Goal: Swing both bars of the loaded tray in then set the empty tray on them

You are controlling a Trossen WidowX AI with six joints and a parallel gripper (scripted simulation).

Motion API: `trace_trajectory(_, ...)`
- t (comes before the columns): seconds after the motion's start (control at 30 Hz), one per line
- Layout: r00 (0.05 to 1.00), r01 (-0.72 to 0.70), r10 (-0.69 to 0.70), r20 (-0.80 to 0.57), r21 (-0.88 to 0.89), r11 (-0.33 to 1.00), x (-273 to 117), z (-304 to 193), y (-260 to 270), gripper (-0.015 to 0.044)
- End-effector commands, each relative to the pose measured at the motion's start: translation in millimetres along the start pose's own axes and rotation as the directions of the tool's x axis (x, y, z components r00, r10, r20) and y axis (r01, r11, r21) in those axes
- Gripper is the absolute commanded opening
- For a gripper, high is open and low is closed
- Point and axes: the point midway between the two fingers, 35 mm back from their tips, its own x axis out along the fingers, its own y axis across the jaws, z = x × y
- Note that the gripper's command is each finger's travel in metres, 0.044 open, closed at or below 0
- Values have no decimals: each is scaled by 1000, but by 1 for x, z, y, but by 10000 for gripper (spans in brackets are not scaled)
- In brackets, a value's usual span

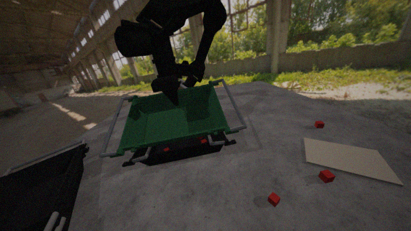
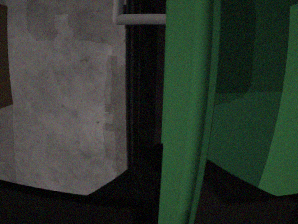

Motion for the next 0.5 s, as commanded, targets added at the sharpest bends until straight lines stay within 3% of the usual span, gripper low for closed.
trace_trajectory(0.0,1000,21,-21,0,0,1000,-1,-1,-1,0)
trace_trajectory(0.47,1000,21,-21,1,1,1000,10,-1,8,0)
